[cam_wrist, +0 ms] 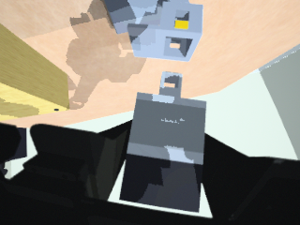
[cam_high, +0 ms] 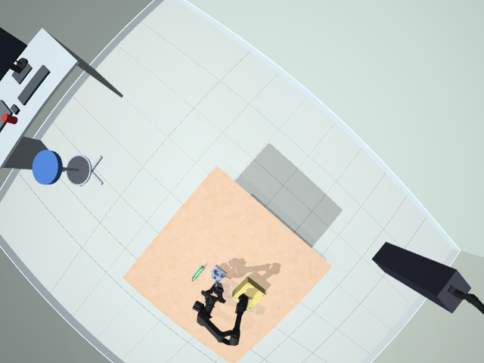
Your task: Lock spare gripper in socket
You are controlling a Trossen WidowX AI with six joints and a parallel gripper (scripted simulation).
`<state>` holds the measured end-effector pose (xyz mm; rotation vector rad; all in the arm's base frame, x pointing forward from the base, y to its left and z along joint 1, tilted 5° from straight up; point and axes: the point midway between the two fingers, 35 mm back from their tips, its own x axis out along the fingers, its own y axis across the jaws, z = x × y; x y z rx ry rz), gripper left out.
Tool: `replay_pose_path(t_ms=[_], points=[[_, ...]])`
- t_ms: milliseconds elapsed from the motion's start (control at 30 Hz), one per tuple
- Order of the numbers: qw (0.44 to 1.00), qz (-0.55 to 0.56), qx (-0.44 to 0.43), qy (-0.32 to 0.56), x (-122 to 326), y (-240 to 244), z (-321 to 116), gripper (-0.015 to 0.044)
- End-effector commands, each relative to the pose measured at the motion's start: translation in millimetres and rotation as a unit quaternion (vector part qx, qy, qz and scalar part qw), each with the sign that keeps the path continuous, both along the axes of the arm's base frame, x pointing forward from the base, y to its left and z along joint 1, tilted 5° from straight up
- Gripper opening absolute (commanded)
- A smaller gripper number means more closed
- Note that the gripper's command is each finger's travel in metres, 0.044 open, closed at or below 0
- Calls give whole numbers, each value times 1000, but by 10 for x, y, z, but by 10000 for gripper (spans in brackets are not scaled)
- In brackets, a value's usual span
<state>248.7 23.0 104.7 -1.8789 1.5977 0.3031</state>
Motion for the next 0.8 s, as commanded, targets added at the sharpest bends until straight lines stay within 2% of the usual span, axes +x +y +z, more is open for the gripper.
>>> replay_pose_path(t_ms=[0, 767], points=[[1000, 8, -8, 0, 29, 1, 10, 0], [1000, 10, -8, 0, 138, 19, -292, 0]])
